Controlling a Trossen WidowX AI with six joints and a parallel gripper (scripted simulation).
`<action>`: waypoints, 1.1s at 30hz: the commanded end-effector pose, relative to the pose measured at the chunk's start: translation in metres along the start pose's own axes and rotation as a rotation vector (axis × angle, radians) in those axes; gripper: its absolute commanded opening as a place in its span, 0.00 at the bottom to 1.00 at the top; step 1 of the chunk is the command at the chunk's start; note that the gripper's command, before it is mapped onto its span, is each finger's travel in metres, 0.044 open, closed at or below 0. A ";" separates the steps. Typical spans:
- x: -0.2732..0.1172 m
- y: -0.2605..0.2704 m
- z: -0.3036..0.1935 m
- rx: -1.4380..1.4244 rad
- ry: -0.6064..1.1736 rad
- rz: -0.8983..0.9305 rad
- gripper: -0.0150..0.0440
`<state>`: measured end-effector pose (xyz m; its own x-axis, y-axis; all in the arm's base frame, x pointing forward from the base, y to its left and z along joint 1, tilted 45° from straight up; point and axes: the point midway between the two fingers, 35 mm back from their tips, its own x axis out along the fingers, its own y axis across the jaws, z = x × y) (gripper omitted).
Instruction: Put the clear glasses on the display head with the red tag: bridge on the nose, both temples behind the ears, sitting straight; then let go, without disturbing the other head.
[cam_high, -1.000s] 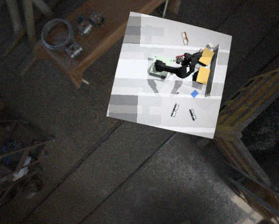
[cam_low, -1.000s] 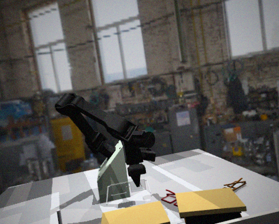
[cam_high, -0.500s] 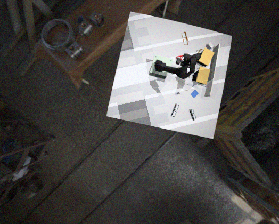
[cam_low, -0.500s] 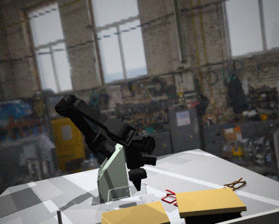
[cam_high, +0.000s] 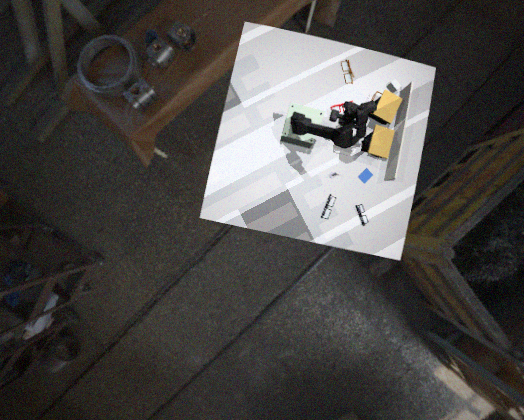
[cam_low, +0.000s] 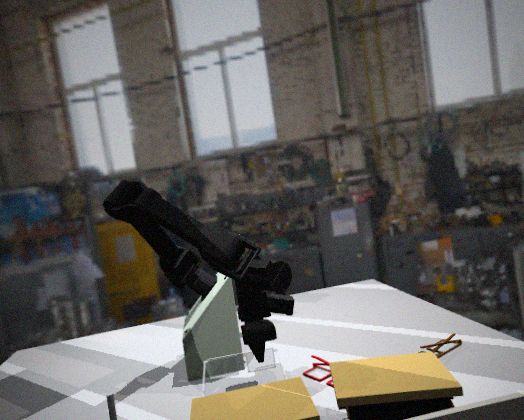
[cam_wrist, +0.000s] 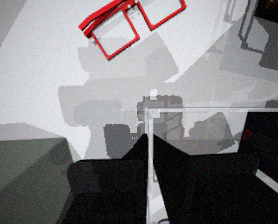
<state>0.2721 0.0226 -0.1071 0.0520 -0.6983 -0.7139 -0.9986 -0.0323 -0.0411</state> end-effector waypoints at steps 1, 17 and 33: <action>0.000 -0.006 0.000 -0.004 0.002 -0.006 0.25; 0.000 -0.028 0.000 -0.003 0.003 -0.013 0.25; 0.000 -0.052 -0.001 -0.002 0.003 -0.014 0.25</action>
<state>0.3172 0.0232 -0.1052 0.0603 -0.6979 -0.7137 -0.9981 -0.0363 -0.0488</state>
